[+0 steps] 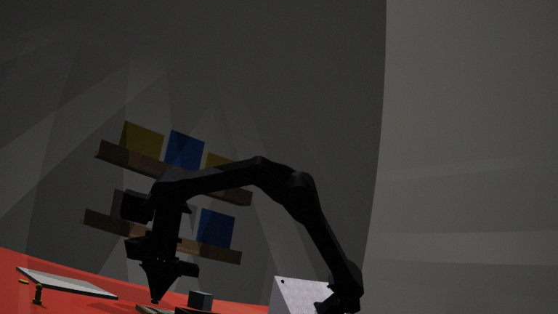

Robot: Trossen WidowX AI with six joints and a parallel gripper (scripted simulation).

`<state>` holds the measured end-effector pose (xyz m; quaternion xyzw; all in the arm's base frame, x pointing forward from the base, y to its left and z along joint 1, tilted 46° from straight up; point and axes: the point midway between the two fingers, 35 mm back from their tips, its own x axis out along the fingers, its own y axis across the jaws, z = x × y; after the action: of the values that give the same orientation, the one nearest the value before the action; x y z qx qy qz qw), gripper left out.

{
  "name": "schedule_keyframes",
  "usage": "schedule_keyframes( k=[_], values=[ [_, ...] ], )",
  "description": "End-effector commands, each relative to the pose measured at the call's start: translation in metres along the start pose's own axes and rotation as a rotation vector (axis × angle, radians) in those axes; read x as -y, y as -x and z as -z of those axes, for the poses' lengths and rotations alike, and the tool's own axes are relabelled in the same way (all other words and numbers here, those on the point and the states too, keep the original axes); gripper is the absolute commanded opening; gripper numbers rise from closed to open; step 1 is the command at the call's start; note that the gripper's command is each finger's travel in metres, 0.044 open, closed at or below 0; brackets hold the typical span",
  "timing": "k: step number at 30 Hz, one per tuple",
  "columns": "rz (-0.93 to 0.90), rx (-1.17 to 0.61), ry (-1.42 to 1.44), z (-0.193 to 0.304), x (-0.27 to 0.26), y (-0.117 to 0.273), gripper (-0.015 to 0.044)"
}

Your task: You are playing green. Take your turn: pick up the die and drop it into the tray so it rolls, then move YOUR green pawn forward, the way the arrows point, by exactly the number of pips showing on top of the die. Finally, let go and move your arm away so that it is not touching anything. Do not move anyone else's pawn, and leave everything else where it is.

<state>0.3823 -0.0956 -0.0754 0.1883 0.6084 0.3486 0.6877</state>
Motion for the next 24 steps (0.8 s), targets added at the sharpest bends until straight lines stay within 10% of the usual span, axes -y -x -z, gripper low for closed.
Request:
schedule_keyframes(
  k=[1,12,24],
  values=[
    [0.001,0.010,-0.005,-0.001,0.001,-0.002,0.0000],
    [0.000,0.010,-0.005,-0.001,0.001,-0.017,0.0000],
    [0.003,0.008,-0.003,-0.001,0.002,0.011,0.0315]
  ],
)
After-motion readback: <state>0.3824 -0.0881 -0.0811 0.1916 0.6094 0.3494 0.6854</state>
